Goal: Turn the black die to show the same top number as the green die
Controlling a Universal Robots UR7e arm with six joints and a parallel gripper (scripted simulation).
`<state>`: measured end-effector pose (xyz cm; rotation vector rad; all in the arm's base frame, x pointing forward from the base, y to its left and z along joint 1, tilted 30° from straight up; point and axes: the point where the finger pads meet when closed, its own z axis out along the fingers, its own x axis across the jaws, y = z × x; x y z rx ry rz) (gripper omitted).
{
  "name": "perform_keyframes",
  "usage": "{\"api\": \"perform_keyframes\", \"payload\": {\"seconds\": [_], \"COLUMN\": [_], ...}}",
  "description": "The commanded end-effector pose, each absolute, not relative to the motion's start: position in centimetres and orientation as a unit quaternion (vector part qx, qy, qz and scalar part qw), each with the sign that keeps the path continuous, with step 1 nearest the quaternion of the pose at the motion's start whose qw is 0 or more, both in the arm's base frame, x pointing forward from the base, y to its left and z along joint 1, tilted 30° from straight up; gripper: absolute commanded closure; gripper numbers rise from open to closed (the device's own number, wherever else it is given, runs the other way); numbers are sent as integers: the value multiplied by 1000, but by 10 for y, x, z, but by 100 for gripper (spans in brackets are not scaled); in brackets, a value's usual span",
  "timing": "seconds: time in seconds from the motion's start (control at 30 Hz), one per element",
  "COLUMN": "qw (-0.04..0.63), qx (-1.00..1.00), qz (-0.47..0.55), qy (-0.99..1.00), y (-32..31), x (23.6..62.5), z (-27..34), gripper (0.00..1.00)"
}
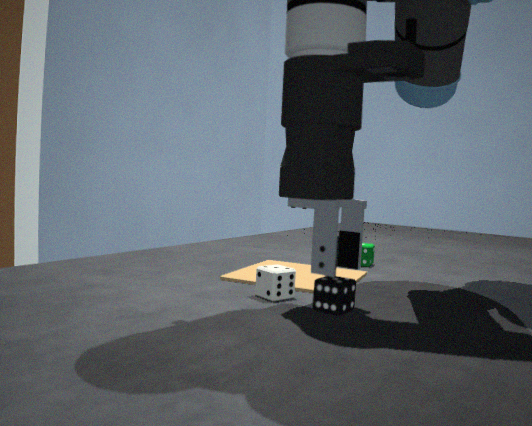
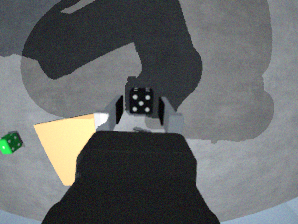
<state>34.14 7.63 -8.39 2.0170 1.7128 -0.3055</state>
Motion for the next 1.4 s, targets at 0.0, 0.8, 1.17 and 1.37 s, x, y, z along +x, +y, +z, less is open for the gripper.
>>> {"api": "perform_keyframes", "payload": {"seconds": [0.0,0.8,1.17,1.37], "qw": [237,237,237,237], "qx": [736,736,736,736], "qz": [-111,-111,-111,-111], "qy": [625,625,625,625], "y": [76,59,59,59], "x": [342,346,346,346], "z": [-85,-114,-115,-115], "gripper": [13,13,13,13]}}
